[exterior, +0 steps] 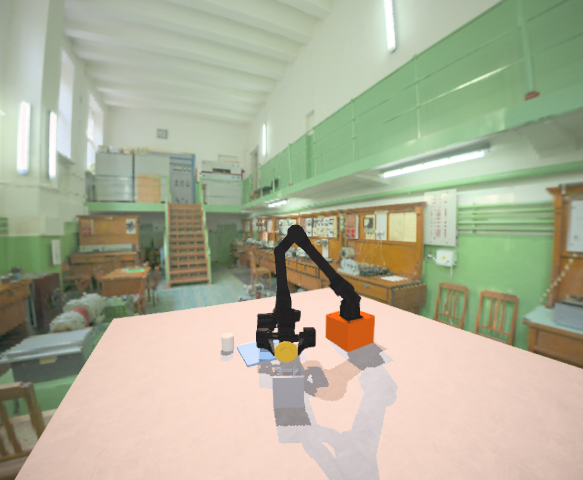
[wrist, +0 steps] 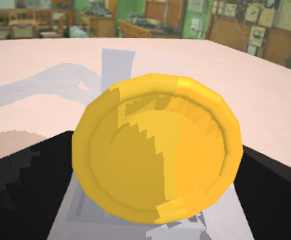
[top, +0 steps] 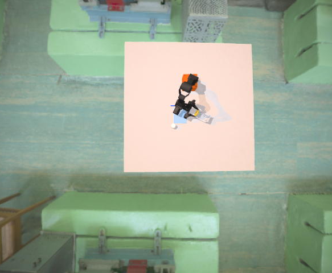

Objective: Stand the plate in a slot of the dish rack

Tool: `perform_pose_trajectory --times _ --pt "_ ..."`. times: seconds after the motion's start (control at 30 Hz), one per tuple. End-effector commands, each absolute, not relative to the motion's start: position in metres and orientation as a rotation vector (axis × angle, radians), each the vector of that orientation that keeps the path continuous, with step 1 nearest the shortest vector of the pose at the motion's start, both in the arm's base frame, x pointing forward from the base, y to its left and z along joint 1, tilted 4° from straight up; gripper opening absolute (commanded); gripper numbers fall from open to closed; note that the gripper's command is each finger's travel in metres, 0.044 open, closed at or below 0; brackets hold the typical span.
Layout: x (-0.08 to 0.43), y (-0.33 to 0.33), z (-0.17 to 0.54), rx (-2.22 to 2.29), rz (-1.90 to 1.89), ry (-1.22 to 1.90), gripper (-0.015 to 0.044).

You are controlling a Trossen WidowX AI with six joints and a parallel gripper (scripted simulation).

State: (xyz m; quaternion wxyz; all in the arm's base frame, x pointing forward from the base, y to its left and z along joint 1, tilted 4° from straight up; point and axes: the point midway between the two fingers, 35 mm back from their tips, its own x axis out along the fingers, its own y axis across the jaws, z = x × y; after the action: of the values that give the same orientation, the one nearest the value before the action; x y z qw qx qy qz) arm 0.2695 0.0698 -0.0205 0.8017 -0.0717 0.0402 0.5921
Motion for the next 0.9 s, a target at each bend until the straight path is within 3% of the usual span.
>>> perform_pose_trajectory --times 0.0,0.87 --pt "0.269 0.073 -0.020 -0.150 1.270 0.087 0.0000" --pt "0.275 0.096 -0.020 -0.159 1.270 0.083 0.0000"
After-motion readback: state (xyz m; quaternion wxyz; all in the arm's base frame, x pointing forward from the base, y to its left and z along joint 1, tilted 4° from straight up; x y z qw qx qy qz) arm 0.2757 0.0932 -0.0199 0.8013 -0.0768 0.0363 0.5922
